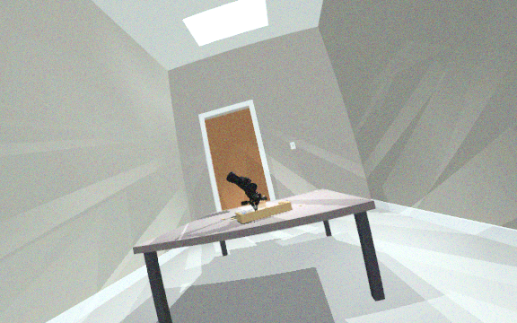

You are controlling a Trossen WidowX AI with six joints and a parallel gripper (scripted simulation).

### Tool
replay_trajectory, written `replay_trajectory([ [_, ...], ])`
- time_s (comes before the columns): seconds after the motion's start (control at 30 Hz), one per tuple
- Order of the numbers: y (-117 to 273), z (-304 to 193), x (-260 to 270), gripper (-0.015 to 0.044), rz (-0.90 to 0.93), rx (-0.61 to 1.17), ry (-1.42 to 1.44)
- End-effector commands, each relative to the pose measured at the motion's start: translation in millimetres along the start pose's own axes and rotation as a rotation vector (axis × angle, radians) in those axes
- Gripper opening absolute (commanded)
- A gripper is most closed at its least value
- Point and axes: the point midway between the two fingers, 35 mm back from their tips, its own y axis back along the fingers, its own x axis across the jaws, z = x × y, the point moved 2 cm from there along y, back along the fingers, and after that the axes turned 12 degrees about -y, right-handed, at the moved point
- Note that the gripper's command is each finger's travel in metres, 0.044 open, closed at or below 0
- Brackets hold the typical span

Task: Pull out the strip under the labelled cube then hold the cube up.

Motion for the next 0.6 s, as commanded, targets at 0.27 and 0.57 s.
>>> replay_trajectory([
  [0.27, -4.8, -21.0, -4.5, 0.0000, -0.004, 0.018, 0.007],
  [0.57, 1.4, -15.1, -4.4, 0.0000, -0.004, 0.017, 0.007],
])
